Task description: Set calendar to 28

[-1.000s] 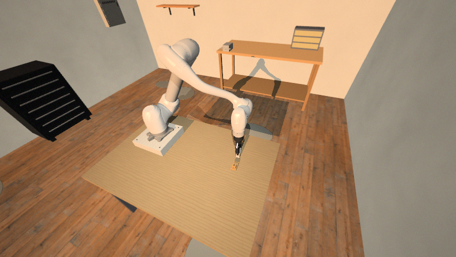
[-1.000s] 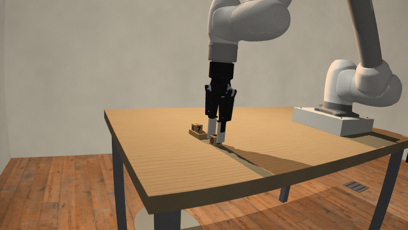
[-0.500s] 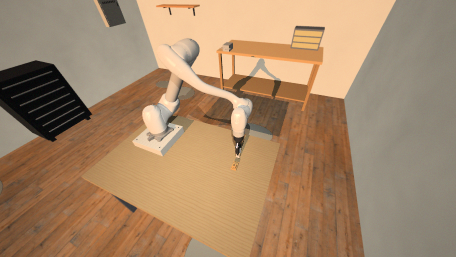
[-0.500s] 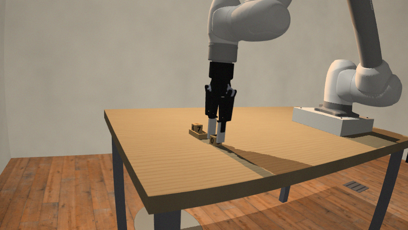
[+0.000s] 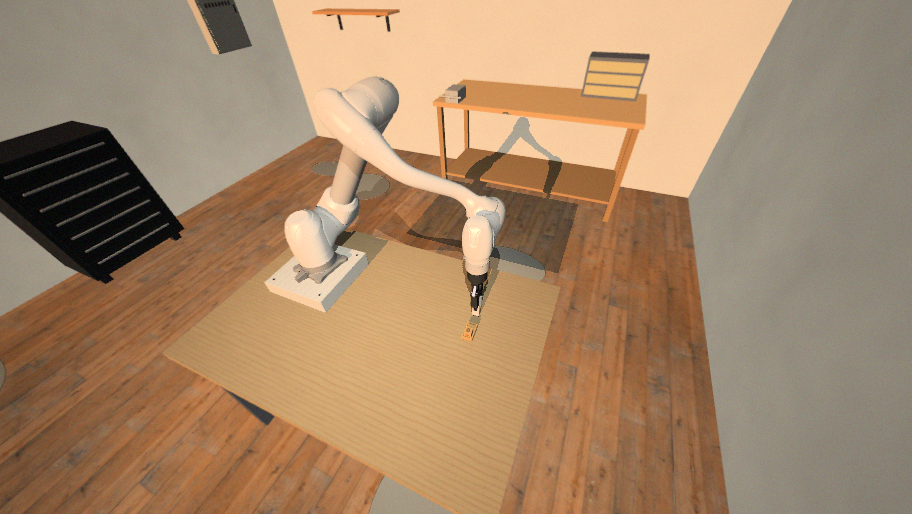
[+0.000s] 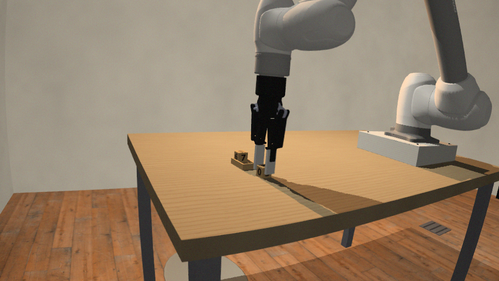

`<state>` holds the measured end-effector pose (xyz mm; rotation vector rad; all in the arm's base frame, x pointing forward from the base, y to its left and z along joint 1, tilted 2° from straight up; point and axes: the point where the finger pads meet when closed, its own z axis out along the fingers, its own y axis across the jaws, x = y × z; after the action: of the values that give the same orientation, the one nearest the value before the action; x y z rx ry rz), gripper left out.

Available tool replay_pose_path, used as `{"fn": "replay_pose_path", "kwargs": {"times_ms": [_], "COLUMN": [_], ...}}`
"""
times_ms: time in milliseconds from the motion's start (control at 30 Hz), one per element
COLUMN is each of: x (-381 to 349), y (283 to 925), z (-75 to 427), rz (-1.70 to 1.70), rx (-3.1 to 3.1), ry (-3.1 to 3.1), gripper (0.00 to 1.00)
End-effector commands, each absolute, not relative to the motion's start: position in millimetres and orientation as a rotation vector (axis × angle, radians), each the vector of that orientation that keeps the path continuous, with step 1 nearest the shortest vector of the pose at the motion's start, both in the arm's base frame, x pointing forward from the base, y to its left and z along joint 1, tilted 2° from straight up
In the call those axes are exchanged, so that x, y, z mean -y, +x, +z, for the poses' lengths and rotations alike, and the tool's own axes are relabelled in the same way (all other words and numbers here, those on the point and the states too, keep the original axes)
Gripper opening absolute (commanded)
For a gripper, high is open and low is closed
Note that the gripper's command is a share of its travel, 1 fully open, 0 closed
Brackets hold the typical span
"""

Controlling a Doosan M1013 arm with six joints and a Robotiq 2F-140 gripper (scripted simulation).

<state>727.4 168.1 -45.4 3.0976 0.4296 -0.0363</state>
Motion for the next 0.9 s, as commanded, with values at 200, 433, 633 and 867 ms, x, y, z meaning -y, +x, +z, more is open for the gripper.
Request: {"fn": "replay_pose_path", "kwargs": {"times_ms": [200, 433, 633, 867], "x": [-166.6, -166.6, -166.6, -166.6], "y": [724.2, 724.2, 724.2, 724.2], "z": [-49.5, -49.5, -49.5, -49.5], "rz": [-0.043, -0.043, -0.043, -0.043], "rx": [-0.434, -0.434, -0.434, -0.434], "ry": [3.099, 3.099, 3.099, 3.099], "gripper": [0.24, 0.24, 0.24, 0.24]}}
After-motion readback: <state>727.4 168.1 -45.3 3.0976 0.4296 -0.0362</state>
